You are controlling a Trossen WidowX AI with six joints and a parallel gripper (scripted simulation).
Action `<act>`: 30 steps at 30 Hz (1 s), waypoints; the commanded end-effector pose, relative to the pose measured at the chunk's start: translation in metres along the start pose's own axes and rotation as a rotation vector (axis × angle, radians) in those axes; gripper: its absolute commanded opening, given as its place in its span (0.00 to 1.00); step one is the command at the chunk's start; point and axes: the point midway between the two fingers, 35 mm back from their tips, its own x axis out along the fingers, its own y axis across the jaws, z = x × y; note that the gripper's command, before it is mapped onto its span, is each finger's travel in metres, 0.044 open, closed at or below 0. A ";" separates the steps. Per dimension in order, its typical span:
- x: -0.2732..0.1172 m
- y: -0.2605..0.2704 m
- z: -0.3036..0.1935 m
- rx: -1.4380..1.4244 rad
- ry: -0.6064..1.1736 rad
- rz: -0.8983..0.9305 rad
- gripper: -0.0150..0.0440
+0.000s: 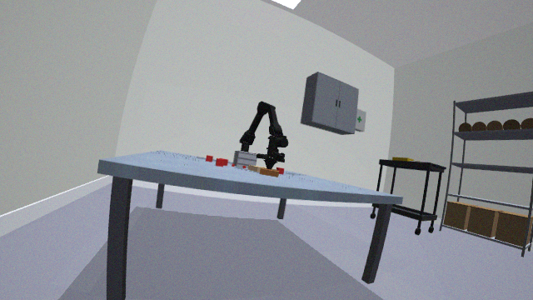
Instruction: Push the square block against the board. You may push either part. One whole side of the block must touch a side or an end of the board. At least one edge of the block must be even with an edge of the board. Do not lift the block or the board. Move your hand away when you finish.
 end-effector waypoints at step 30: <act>-0.055 -0.001 0.038 -0.004 0.002 0.003 0.25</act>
